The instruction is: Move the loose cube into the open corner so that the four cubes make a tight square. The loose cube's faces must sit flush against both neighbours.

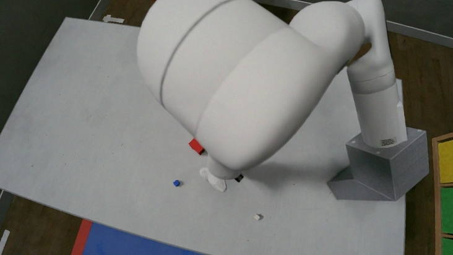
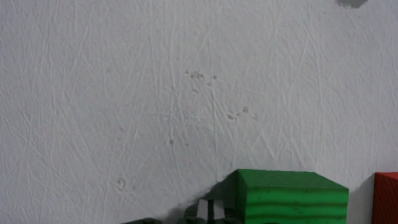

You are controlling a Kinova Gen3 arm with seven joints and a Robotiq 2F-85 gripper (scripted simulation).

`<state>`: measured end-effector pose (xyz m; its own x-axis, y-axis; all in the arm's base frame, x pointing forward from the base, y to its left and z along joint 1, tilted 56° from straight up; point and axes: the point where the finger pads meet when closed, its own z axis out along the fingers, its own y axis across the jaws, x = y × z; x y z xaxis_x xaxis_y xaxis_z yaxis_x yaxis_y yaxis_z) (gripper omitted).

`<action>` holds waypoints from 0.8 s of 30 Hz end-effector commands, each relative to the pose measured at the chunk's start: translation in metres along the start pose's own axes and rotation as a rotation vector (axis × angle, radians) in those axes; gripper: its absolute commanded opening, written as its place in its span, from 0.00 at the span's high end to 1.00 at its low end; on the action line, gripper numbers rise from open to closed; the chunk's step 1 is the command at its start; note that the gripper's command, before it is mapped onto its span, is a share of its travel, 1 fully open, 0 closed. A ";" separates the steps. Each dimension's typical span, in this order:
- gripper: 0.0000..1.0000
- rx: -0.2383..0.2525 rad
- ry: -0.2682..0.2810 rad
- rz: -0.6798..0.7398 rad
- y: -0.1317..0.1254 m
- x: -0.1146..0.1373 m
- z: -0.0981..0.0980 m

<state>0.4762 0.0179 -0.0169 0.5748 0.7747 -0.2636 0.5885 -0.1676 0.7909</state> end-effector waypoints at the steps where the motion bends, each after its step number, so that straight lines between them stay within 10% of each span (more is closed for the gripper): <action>1: 0.90 0.004 0.001 -0.006 0.002 0.001 0.000; 24: 0.90 0.005 0.002 -0.006 0.011 0.001 0.000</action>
<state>0.4819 0.0168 -0.0098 0.5748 0.7752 -0.2619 0.5887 -0.1695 0.7904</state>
